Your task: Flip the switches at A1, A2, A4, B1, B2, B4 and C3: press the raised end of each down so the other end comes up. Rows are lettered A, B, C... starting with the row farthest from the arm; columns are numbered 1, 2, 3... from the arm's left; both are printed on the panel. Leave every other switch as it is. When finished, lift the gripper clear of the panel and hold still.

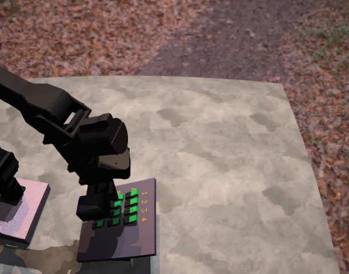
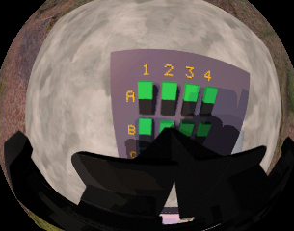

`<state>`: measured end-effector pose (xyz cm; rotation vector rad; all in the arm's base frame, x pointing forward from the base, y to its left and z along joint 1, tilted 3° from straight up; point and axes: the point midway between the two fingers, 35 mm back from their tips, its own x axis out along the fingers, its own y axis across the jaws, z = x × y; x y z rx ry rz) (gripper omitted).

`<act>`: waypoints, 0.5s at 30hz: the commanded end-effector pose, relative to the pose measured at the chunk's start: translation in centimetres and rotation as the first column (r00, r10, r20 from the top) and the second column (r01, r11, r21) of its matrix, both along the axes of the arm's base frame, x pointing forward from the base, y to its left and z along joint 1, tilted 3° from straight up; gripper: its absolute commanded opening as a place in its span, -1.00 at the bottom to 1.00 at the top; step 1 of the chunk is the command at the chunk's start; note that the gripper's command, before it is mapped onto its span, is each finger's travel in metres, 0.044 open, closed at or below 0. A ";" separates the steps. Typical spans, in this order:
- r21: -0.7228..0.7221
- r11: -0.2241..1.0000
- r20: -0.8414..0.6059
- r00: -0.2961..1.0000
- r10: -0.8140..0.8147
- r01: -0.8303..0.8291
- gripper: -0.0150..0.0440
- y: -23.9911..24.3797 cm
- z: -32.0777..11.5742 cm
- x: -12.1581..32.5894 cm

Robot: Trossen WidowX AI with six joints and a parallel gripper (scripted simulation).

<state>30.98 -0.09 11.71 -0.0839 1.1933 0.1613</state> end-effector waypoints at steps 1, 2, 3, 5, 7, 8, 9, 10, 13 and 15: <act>-0.001 1.000 -0.014 1.000 -0.005 0.005 -0.49 0.0 -1.0 0.0; -0.001 1.000 -0.014 1.000 -0.005 0.005 -0.49 0.0 -1.1 0.0; -0.001 1.000 -0.014 1.000 -0.005 0.005 -0.49 0.0 -1.3 0.1; -0.001 1.000 -0.014 1.000 -0.005 0.005 -0.49 0.0 -1.4 0.1; -0.001 1.000 -0.014 1.000 -0.005 0.005 -0.49 0.0 -1.4 0.1; -0.001 1.000 -0.014 1.000 -0.005 0.005 -0.49 0.0 -1.4 0.1; -0.001 1.000 -0.014 1.000 -0.005 0.005 -0.49 0.0 -1.4 0.1; -0.001 1.000 -0.014 1.000 -0.005 0.005 -0.49 0.0 -1.4 0.1; -0.001 1.000 -0.014 1.000 -0.005 0.005 -0.49 0.0 -1.4 0.1; -0.001 1.000 -0.014 1.000 -0.005 0.005 -0.49 0.0 -1.4 0.1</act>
